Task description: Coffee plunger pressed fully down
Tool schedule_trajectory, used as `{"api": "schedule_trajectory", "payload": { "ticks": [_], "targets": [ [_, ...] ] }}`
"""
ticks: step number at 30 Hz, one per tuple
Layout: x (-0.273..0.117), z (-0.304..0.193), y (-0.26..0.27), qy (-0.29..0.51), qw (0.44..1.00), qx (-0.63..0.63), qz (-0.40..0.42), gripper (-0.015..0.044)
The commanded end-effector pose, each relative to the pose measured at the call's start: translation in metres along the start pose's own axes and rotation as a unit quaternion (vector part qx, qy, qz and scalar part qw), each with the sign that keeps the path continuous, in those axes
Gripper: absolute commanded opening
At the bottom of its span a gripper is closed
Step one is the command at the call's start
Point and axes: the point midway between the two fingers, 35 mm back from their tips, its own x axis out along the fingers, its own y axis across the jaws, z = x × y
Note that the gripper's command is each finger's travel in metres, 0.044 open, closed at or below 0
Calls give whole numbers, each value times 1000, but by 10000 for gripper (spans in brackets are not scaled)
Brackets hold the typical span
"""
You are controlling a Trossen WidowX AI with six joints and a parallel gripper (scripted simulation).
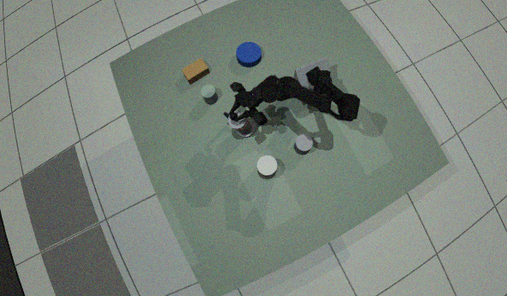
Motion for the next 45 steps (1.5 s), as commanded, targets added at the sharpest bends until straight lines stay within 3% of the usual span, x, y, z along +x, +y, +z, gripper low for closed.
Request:
{"api": "schedule_trajectory", "payload": {
  "ticks": [1,45],
  "targets": [
    [6,-17,1,30,999,18,11,127],
    [8,-15,-3,30,999,18,10,127]
  ]
}}
